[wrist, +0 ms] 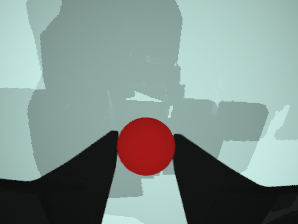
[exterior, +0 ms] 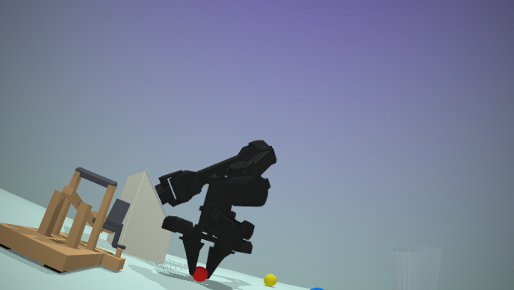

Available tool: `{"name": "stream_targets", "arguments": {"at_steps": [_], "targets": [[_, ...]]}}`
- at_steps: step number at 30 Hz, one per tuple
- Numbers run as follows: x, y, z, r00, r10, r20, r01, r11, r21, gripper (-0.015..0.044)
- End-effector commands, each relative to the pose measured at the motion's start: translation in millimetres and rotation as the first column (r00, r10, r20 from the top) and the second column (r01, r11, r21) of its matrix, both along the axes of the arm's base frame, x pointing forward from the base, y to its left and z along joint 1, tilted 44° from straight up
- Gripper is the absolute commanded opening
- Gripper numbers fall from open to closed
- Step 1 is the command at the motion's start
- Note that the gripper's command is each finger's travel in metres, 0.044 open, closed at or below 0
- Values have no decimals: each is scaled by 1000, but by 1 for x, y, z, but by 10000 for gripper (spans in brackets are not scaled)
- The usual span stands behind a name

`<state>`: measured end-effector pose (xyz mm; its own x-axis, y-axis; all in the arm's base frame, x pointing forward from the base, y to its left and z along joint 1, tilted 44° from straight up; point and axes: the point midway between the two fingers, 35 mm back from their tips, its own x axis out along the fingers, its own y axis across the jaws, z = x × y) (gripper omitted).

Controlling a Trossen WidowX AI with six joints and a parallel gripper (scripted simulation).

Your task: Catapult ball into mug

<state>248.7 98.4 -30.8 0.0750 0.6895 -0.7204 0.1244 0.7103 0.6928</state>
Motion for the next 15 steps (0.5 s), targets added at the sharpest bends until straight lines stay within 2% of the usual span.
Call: {"name": "stream_targets", "arguments": {"at_steps": [1, 2, 6, 15], "targets": [[0, 0, 0, 1000, -3, -3, 3, 1000, 2, 103], [0, 0, 0, 1000, -3, -3, 3, 1000, 2, 96], [2, -6, 4, 1000, -3, -2, 3, 1000, -2, 0], [5, -42, 35, 1000, -5, -3, 5, 1000, -17, 0]]}}
